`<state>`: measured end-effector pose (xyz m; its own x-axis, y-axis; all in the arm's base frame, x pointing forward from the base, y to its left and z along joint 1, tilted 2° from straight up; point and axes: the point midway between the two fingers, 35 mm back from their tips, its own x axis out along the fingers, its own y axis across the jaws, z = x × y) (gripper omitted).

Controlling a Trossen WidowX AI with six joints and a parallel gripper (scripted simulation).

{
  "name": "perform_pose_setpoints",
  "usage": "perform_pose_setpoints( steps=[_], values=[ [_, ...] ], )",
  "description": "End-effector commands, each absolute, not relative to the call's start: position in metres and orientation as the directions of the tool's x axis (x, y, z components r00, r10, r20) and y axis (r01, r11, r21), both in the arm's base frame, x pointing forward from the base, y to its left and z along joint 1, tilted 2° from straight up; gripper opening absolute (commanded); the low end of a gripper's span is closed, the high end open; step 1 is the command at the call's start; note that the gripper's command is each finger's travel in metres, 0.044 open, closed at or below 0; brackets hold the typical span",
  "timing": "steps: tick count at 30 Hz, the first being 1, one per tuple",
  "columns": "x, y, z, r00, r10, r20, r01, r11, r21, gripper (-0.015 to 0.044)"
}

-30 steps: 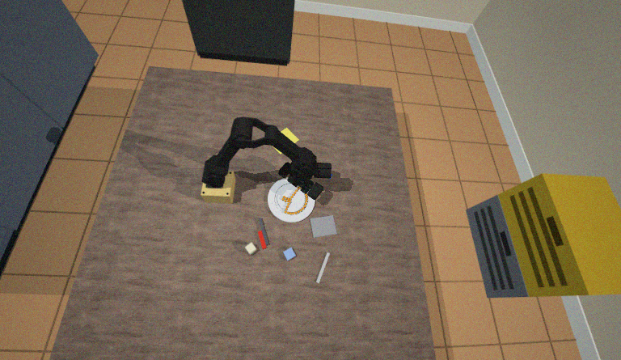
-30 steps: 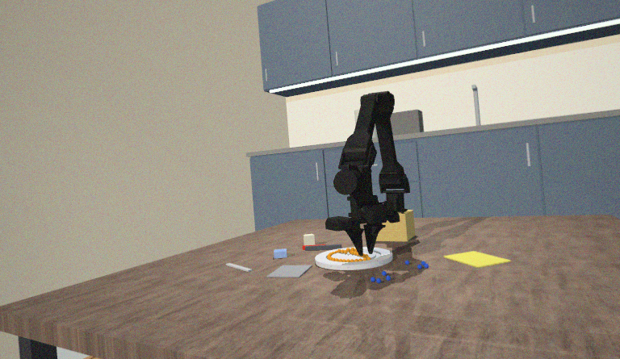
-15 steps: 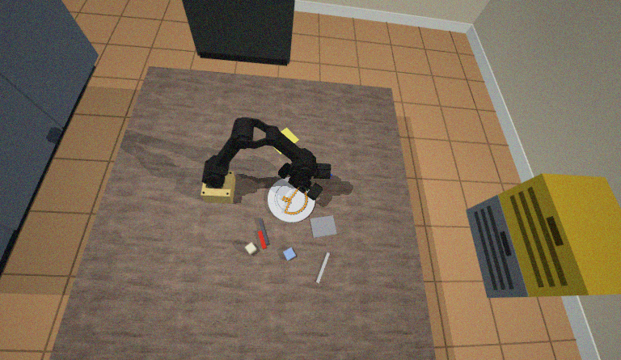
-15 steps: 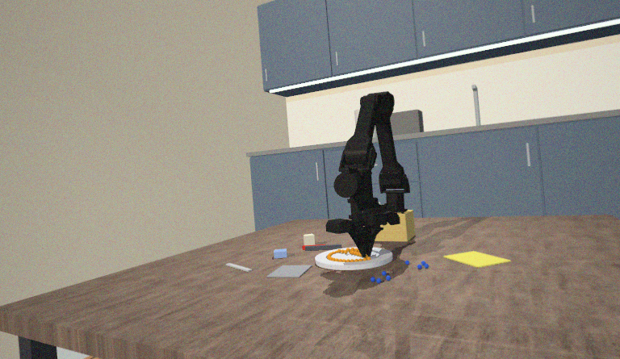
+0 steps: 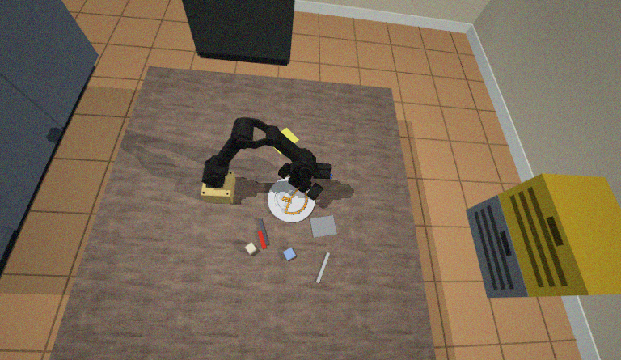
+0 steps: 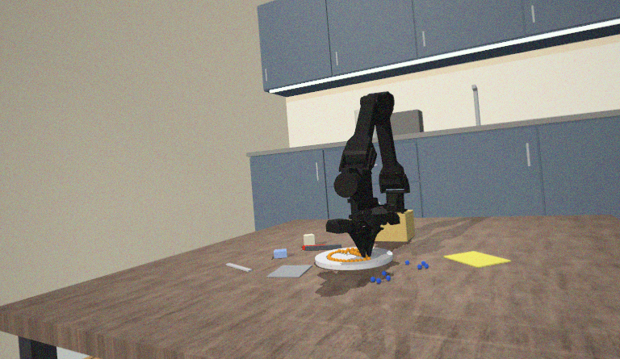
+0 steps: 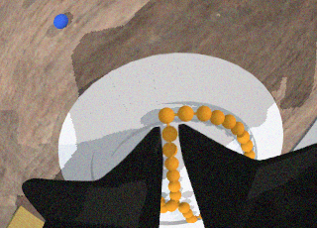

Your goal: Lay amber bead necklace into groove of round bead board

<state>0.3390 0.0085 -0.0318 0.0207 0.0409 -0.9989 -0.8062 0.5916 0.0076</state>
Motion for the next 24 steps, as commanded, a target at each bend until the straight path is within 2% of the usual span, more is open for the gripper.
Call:
perform_pose_setpoints(
  steps=[1,24],
  values=[
    [0.3392,0.0085,-0.0315,0.021,0.041,-0.999,-0.806,0.592,0.007,0.0],
    [0.3378,0.0083,-0.0258,0.016,0.041,-0.999,-0.808,0.589,0.011,0.0]
  ],
)
